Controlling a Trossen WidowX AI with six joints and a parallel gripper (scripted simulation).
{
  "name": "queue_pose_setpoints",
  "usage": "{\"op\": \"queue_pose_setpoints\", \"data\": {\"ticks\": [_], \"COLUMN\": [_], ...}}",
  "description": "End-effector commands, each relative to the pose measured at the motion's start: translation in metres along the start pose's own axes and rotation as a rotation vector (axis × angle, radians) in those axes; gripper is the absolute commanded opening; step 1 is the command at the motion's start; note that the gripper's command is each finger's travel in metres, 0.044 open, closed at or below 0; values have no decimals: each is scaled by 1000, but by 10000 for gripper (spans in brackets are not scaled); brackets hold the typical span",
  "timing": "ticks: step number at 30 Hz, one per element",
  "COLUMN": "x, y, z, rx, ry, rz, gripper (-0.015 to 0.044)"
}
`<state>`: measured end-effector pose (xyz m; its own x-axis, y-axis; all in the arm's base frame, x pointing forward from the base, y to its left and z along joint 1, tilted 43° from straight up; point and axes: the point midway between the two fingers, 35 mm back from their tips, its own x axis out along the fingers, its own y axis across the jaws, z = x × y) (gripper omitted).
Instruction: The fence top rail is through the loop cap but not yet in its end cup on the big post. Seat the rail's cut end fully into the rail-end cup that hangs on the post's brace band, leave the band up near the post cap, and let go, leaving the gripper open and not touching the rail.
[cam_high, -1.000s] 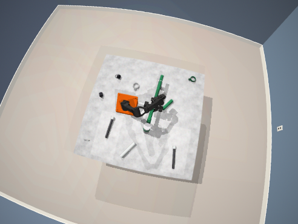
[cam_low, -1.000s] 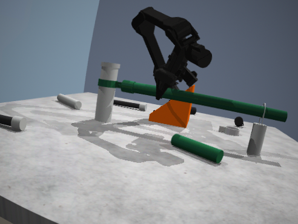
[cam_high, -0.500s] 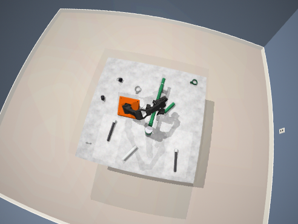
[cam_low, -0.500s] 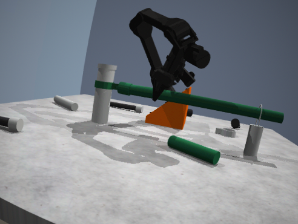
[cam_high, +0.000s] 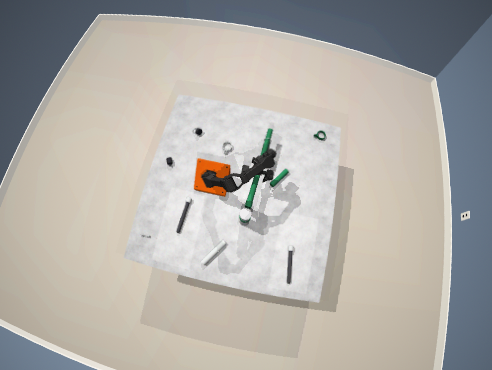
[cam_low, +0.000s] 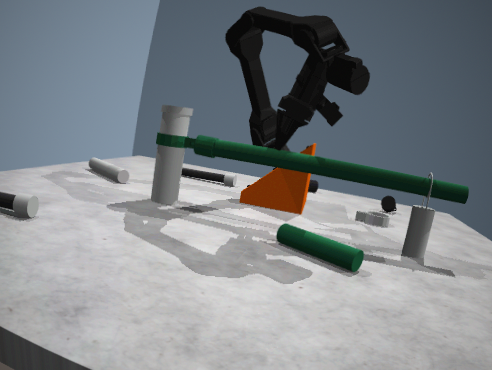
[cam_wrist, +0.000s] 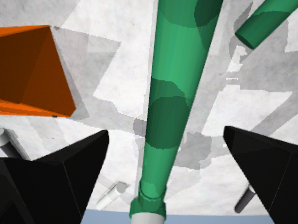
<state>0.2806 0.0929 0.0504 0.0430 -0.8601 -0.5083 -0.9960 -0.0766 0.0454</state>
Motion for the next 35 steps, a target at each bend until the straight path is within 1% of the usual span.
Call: {"op": "queue_pose_setpoints", "data": {"ticks": [1,35], "x": [-30,-33], "y": [2,2], "z": [1,1], "rx": [-8,-10], "ry": [-56,-62], "rz": [-66,-72], "gripper": [440,440]}}
